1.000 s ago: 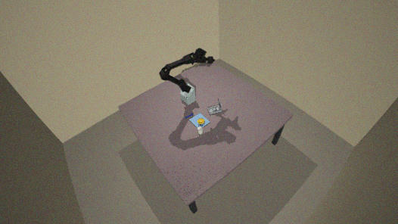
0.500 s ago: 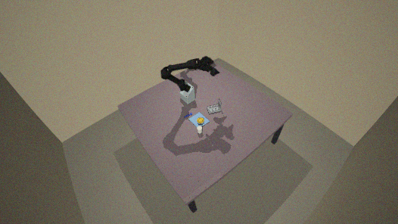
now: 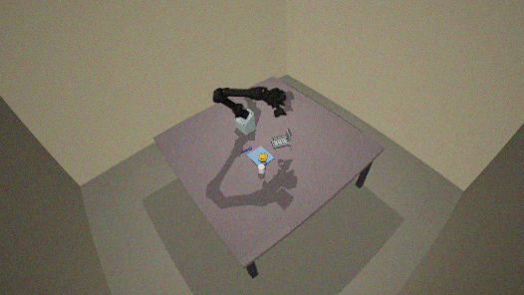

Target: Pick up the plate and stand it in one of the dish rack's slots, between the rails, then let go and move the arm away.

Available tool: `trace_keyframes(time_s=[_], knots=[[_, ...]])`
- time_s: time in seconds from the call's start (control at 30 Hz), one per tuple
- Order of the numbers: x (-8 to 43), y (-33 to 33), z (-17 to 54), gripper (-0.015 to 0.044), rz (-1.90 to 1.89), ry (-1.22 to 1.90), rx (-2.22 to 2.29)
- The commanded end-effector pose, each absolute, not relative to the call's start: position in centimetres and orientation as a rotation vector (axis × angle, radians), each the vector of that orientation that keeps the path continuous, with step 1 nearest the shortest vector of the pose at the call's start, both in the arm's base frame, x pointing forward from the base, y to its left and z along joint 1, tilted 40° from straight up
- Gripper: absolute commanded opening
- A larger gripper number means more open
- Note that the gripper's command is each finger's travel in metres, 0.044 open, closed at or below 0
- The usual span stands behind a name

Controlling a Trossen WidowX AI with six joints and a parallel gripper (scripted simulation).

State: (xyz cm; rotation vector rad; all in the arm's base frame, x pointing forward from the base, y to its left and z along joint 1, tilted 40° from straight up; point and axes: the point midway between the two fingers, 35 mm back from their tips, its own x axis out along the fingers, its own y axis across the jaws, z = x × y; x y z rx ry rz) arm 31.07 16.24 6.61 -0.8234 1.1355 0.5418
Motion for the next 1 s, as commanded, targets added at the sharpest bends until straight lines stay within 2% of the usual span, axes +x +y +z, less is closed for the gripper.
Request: trace_keyframes(time_s=[0.0, 0.53, 0.97], knots=[[32.7, 12.5, 6.1, 0.04, 0.377, 1.202, -0.772], [34.7, -1.2, 5.0, 0.04, -0.166, 1.375, -0.591], [31.6, -11.9, 4.6, 0.04, -0.597, 1.475, -0.451]])
